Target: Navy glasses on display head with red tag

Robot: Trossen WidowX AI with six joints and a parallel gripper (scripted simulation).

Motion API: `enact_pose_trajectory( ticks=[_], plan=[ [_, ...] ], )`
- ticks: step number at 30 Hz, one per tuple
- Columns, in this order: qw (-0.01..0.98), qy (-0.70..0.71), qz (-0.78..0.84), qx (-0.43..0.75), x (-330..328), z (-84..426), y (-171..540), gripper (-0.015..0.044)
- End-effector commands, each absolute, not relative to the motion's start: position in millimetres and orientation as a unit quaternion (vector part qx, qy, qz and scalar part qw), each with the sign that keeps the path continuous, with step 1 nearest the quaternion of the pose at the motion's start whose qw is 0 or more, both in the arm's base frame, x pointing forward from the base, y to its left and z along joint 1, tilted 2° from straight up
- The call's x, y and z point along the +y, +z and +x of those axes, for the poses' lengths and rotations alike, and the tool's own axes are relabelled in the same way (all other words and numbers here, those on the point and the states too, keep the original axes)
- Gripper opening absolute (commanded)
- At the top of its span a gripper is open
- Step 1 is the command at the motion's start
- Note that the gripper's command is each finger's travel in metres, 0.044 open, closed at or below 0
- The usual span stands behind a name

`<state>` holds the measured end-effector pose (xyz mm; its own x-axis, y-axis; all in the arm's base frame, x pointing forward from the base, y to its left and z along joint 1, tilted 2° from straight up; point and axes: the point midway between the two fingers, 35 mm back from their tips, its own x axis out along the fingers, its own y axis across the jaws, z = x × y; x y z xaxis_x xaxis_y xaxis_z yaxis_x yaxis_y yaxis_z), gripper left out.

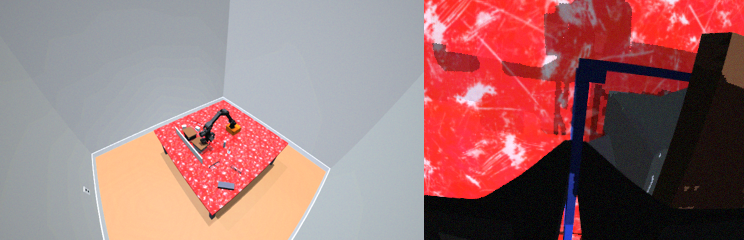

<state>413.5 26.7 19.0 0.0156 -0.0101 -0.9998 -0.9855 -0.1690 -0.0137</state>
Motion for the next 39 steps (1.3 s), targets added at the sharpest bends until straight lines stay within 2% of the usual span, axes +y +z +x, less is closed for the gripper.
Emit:
enact_pose_trajectory(
  ticks=[1,37,39],
  plan=[
    [0.458,0.534,-0.545,0.455,27.5,413.4,18.4,0.0],
    [0.458,0.534,-0.545,0.455,27.6,413.6,13.6,0.0],
    [0.457,0.534,-0.547,0.455,26.8,413.9,14.8,0.0053]
  ],
)
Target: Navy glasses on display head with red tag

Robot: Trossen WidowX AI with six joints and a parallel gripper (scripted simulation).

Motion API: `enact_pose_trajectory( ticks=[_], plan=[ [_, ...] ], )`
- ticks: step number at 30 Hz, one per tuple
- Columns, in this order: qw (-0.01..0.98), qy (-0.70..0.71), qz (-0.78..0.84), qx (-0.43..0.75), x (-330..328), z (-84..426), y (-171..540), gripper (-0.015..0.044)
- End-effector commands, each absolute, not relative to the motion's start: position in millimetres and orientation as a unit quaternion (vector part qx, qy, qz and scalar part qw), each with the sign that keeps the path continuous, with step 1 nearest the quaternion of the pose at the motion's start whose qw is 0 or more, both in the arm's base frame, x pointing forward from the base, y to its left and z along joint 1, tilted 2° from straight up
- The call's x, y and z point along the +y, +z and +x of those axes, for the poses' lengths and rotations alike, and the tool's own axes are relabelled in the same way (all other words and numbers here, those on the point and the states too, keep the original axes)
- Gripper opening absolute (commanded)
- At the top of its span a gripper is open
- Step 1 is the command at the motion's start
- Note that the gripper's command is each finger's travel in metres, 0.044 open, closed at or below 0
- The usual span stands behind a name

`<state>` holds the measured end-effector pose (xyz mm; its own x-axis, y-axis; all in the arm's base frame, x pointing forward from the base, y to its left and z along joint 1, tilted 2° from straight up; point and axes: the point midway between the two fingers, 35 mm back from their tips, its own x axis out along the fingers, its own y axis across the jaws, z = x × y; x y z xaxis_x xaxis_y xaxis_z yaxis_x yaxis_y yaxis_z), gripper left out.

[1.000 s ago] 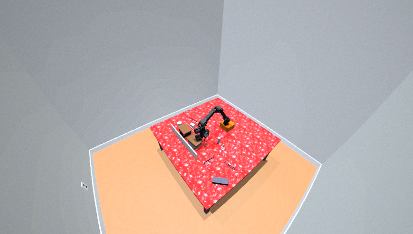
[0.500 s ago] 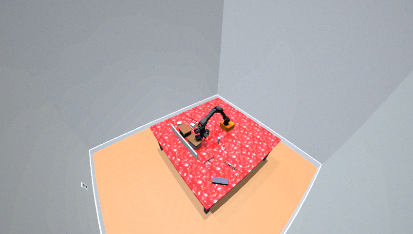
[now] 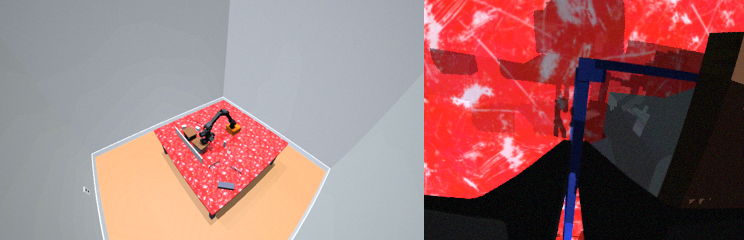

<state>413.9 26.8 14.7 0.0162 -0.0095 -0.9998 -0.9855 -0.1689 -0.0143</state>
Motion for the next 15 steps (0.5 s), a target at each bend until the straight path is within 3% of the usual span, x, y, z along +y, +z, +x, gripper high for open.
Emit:
enact_pose_trajectory(
  ticks=[1,3,15],
  plan=[
    [0.457,0.534,-0.547,0.455,26.8,413.9,14.8,0.0079],
    [0.457,0.534,-0.547,0.455,26.8,413.9,14.8,0.0107],
    [0.458,0.542,-0.538,0.456,30.8,412.5,42.1,0.0107]
  ],
)
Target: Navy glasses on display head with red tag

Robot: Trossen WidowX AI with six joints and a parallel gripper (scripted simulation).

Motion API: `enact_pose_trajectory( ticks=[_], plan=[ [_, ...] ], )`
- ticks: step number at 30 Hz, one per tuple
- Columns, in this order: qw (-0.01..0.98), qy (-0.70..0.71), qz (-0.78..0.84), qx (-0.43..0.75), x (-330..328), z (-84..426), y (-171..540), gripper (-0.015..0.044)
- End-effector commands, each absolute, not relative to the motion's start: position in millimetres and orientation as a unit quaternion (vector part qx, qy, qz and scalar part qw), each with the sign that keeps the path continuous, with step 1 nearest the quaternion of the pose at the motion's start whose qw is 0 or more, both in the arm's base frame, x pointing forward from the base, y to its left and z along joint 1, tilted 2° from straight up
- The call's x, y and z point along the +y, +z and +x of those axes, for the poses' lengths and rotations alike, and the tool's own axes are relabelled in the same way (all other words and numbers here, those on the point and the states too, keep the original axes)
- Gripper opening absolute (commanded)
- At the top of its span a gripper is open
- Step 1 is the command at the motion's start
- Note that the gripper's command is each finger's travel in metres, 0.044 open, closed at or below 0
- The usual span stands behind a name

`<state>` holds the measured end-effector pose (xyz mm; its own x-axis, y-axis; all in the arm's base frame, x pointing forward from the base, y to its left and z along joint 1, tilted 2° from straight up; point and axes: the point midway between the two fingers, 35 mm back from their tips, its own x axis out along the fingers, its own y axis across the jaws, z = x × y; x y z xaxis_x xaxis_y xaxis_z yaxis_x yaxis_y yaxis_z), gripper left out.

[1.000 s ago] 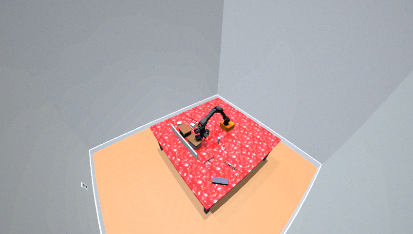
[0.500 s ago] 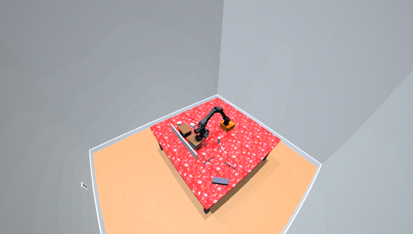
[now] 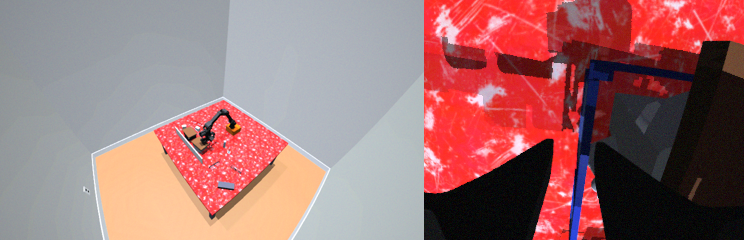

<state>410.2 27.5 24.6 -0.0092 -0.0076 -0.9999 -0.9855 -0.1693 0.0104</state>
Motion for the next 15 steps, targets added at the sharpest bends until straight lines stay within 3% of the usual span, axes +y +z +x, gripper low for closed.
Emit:
enact_pose_trajectory(
  ticks=[1,15],
  plan=[
    [0.458,0.542,-0.537,0.456,31.2,412.2,44.5,0.0107],
    [0.457,0.543,-0.537,0.457,24.9,375.8,51.8,0.0107]
  ],
)
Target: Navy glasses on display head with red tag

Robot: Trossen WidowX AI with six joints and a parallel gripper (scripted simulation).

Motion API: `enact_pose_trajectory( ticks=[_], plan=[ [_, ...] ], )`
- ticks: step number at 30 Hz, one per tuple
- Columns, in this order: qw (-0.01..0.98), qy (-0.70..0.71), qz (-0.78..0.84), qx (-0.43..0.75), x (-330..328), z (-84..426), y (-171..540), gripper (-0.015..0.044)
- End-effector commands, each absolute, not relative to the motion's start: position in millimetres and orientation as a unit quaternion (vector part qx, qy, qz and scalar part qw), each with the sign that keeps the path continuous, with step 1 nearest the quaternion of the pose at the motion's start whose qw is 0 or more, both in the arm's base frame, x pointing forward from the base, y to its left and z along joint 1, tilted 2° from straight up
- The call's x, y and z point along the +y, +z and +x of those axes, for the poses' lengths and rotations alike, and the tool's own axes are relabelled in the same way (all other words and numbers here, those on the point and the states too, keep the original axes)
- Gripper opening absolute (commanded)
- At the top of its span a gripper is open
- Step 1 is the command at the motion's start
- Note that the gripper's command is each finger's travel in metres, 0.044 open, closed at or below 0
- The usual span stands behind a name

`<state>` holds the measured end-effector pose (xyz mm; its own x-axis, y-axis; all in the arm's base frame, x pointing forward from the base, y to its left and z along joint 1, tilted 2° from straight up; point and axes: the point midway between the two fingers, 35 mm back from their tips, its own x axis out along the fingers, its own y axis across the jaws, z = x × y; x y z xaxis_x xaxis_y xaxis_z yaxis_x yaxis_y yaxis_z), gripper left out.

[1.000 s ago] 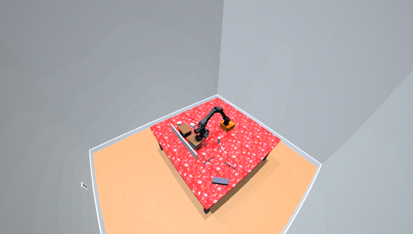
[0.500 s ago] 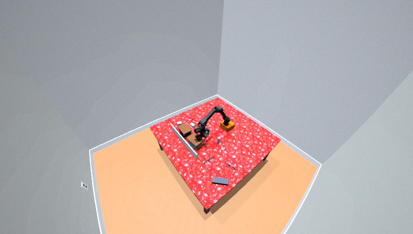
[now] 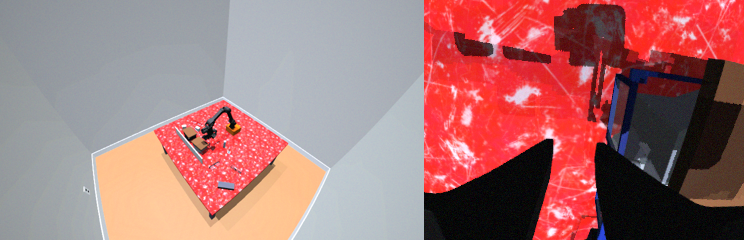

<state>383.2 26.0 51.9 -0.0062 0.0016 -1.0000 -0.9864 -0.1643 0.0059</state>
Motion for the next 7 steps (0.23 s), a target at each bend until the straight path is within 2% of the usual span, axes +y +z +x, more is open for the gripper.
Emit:
enact_pose_trajectory(
  ticks=[1,7],
  plan=[
    [0.457,0.543,-0.537,0.457,24.7,374.2,52.6,0.0107],
    [0.456,0.544,-0.536,0.457,21.5,356.1,61.5,0.0107]
  ],
)
